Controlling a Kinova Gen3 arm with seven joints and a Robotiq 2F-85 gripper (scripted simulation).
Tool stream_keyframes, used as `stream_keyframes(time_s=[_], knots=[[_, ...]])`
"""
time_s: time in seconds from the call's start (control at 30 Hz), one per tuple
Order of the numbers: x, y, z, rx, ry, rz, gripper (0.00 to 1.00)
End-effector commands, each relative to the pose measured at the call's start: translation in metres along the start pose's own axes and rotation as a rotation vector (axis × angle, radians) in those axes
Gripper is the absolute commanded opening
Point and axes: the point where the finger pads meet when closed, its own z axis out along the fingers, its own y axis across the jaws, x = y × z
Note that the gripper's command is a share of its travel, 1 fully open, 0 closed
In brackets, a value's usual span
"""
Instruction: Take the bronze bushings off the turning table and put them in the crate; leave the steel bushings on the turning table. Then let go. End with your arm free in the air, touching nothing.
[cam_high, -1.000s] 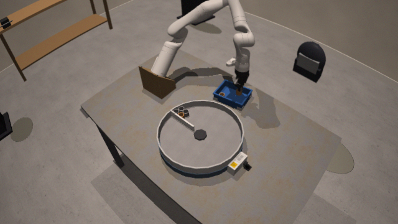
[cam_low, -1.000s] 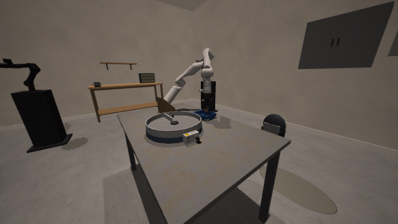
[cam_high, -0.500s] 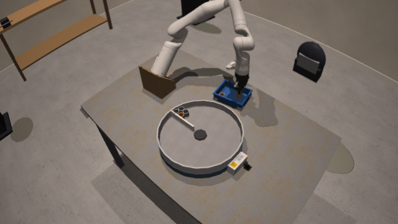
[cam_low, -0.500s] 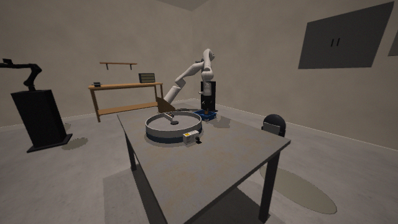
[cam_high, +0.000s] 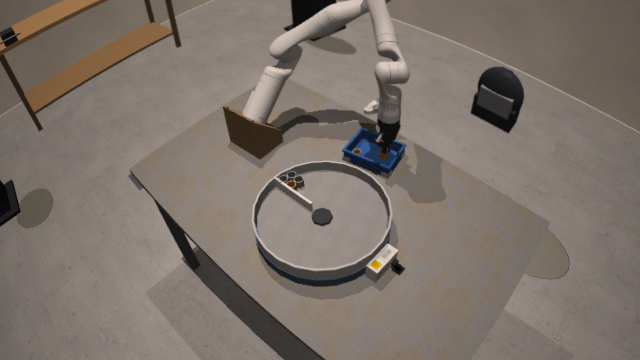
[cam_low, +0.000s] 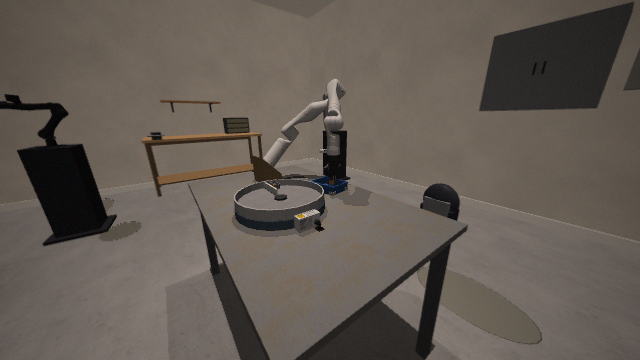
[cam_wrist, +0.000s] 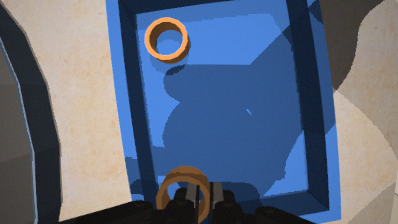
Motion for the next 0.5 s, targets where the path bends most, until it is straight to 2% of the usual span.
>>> stream_keyframes(time_s=[0.0, 0.3, 0.47], knots=[[0.0006, -0.0005, 0.0012, 0.000, 0.002, 0.001, 0.00], [0.0006, -0.0005, 0.0012, 0.000, 0.002, 0.001, 0.00], [0.0007, -0.0005, 0.0097, 0.000, 0.002, 0.001, 0.00]])
